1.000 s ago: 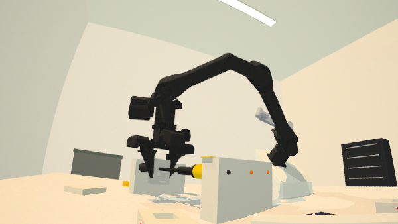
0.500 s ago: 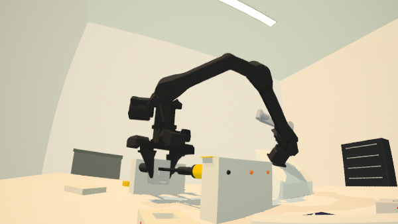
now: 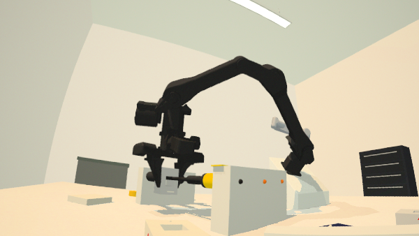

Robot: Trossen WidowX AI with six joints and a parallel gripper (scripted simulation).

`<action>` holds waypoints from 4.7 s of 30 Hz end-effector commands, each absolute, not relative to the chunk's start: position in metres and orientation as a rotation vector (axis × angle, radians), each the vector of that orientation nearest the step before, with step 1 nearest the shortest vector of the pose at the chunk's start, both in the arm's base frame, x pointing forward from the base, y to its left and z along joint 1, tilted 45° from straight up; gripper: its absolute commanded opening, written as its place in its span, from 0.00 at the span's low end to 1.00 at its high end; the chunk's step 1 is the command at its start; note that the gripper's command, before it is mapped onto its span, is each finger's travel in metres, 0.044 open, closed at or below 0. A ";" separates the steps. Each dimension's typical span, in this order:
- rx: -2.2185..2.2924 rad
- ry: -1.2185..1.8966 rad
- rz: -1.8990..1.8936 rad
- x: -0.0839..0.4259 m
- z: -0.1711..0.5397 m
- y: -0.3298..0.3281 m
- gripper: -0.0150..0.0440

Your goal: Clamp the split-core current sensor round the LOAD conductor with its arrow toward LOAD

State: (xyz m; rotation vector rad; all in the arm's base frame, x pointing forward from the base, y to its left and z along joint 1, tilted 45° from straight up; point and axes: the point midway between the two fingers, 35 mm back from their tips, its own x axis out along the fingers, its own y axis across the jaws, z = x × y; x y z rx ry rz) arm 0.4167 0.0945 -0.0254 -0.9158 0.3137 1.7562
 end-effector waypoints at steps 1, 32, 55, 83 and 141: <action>-0.914 0.314 1.758 0.416 -0.025 0.094 0.43; -0.914 0.314 1.758 0.416 -0.025 0.094 0.69; -0.914 0.314 1.758 0.416 -0.025 0.094 1.00; -0.524 1.066 1.090 0.386 0.089 0.048 1.00; 0.804 0.909 -0.211 0.295 0.111 0.056 1.00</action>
